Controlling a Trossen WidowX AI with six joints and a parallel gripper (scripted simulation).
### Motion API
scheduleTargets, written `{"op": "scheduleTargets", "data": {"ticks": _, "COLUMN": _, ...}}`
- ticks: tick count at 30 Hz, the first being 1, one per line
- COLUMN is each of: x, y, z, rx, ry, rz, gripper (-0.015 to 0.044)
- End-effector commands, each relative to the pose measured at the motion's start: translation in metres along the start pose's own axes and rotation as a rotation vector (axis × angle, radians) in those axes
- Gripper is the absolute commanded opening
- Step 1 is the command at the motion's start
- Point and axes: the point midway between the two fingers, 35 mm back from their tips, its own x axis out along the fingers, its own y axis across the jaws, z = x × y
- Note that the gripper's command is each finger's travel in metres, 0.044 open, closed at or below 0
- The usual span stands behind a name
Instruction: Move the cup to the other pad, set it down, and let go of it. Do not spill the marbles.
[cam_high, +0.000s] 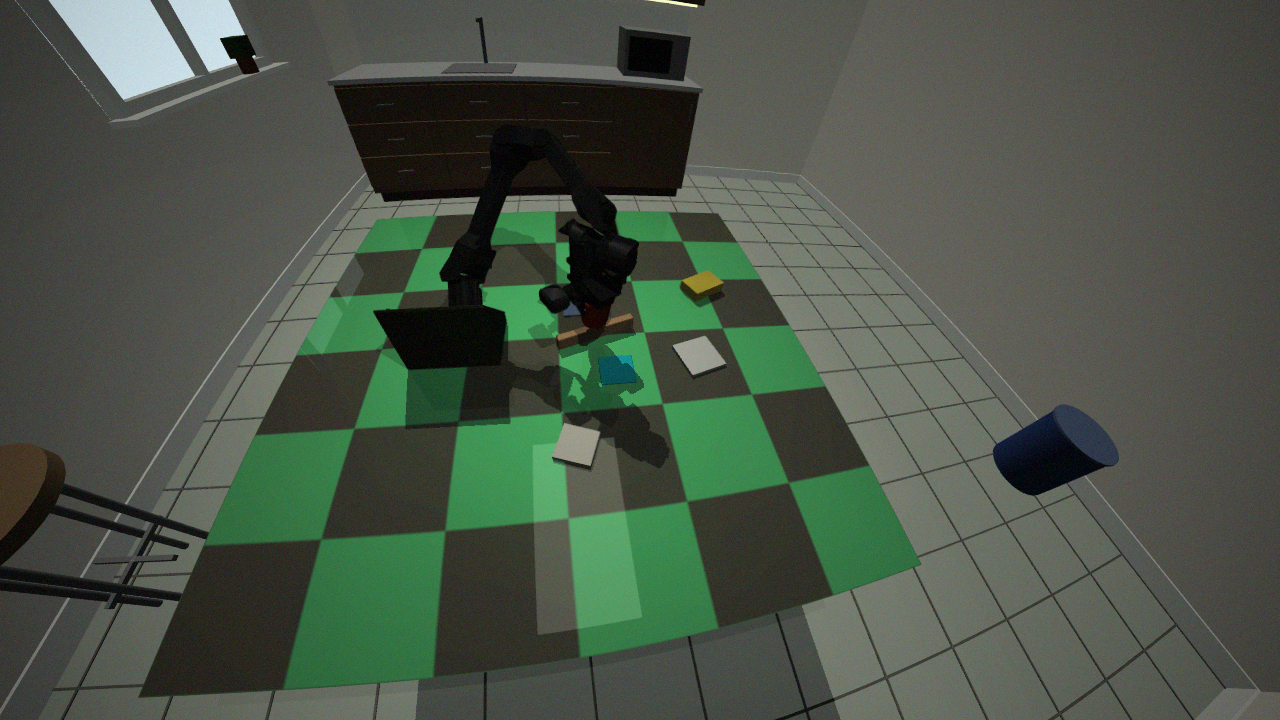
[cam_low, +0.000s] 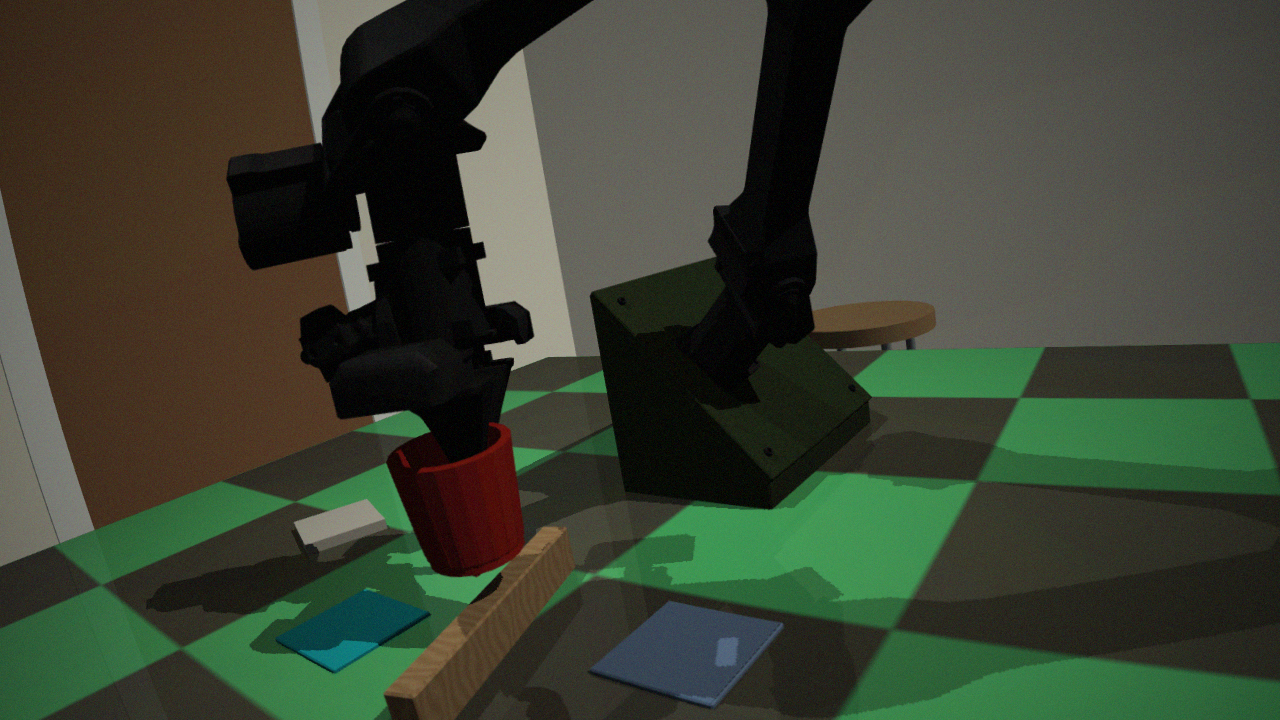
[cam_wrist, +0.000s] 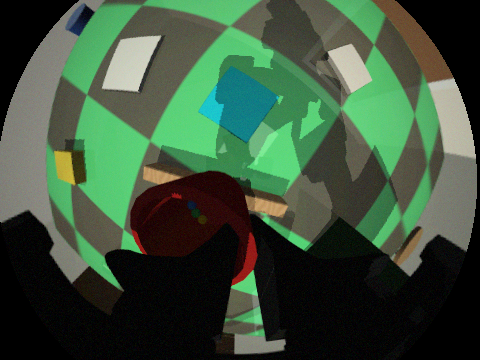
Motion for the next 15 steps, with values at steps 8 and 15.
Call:
{"op": "scheduleTargets", "data": {"ticks": 8, "x": -0.002, "y": -0.003, "z": 0.023, "rx": -0.009, "ry": -0.008, "rz": -0.002, "gripper": 0.0}}
{"op": "scheduleTargets", "data": {"ticks": 15, "x": -0.002, "y": -0.005, "z": 0.036, "rx": -0.009, "ry": -0.009, "rz": -0.002, "gripper": 0.0}}
